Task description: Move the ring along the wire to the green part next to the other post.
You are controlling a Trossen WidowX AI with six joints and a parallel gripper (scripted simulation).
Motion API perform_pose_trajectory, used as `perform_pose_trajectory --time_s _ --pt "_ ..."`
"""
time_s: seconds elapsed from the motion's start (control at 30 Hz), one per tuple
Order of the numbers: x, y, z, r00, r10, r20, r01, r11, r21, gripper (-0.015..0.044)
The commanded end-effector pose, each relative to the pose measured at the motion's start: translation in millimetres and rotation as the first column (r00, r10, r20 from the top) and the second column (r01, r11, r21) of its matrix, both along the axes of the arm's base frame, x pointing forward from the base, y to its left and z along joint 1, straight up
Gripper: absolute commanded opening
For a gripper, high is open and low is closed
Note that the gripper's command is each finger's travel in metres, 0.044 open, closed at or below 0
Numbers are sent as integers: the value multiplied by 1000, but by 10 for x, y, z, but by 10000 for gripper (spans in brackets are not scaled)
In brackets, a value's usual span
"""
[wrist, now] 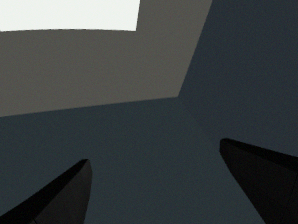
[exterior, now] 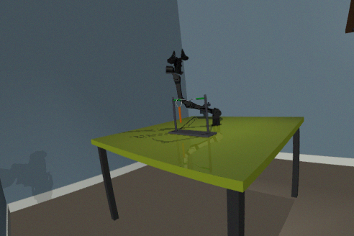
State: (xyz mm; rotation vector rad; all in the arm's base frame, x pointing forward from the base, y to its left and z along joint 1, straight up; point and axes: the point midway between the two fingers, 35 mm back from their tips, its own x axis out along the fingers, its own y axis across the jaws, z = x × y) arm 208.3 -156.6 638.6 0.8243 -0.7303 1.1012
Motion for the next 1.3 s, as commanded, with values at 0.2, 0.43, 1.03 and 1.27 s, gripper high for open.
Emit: perform_pose_trajectory --time_s 0.2,0.43,1.03,1.27 --pt "-257 155 112 996 -77 50 78 996 -30 216" --pt "-818 342 240 970 -189 150 199 979 -51 160" --pt "-1743 1444 234 810 -442 385 529 833 -159 160" --pt "-1726 1898 116 730 -519 444 649 730 -215 160"
